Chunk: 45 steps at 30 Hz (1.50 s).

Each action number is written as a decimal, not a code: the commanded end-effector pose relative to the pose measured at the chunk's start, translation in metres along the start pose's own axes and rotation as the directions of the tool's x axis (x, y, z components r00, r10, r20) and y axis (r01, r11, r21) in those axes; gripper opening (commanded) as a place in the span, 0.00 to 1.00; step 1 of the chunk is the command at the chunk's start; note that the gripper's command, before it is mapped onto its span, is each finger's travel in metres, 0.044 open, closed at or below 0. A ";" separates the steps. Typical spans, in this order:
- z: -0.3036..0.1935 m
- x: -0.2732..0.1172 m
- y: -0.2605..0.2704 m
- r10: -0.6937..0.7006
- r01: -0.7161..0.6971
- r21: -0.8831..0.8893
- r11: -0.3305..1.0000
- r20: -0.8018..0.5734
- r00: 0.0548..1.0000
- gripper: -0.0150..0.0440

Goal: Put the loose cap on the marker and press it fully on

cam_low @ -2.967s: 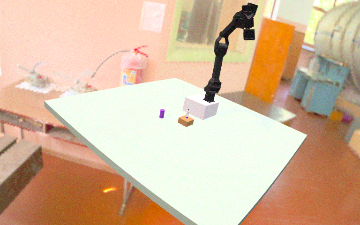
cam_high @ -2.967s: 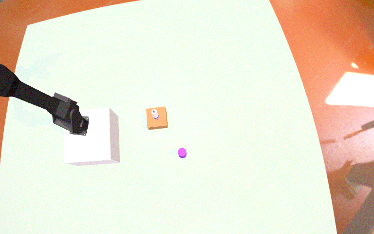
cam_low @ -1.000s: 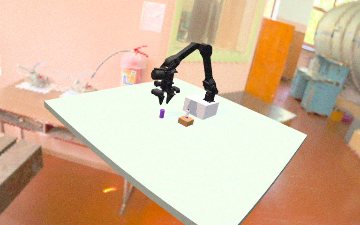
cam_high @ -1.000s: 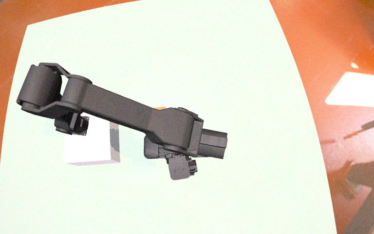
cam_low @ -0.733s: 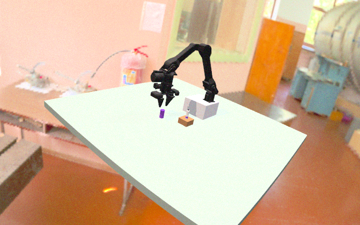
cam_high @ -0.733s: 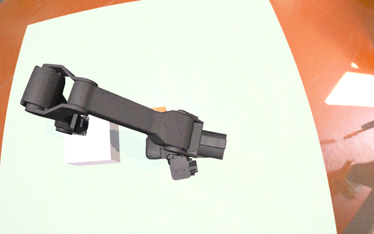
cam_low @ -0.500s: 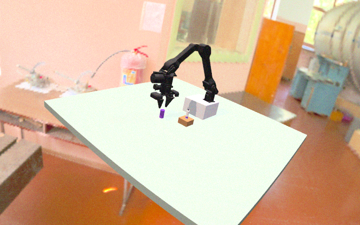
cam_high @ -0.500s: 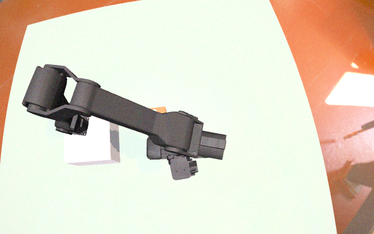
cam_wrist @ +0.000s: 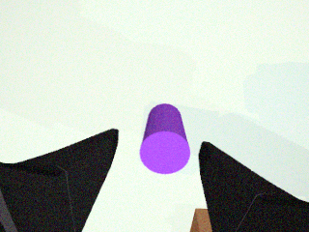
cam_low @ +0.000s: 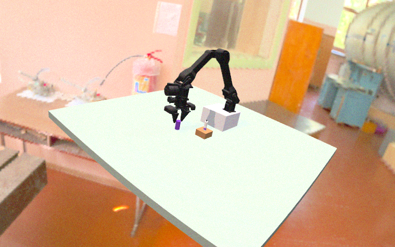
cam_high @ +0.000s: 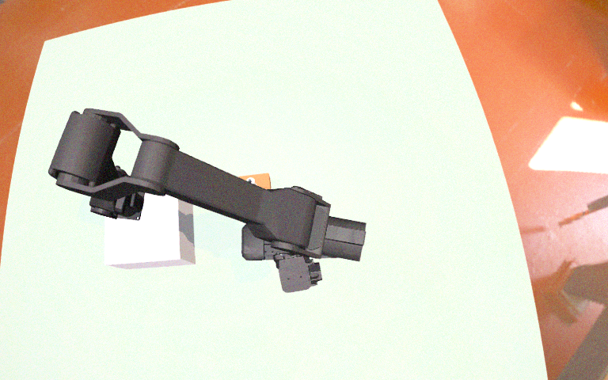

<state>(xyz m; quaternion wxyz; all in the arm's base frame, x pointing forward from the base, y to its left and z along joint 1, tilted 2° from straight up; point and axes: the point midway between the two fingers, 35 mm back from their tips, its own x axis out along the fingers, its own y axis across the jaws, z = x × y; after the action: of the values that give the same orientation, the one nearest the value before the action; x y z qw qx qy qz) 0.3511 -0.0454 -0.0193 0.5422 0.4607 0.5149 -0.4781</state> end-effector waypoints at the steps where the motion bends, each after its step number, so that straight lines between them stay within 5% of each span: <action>1: -0.001 0.010 -0.003 -0.007 0.007 -0.006 1.000 -0.006 1.000 0.66; 15: -0.002 0.028 -0.004 -0.008 0.008 -0.006 1.000 -0.006 1.000 0.66; 19: -0.002 0.028 -0.003 -0.008 0.008 -0.006 1.000 -0.006 1.000 0.48; 28: -0.002 0.028 -0.003 -0.008 0.008 -0.006 1.000 -0.006 1.000 0.38; 31: -0.002 0.023 -0.003 -0.008 0.008 -0.006 1.000 -0.006 1.000 0.25; 45: -0.001 -0.025 -0.002 -0.007 0.007 -0.006 1.000 -0.006 1.000 0.25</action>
<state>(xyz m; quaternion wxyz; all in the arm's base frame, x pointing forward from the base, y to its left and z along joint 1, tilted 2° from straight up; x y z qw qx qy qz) 0.3462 -0.0444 -0.0102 0.5374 0.4559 0.5213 -0.4812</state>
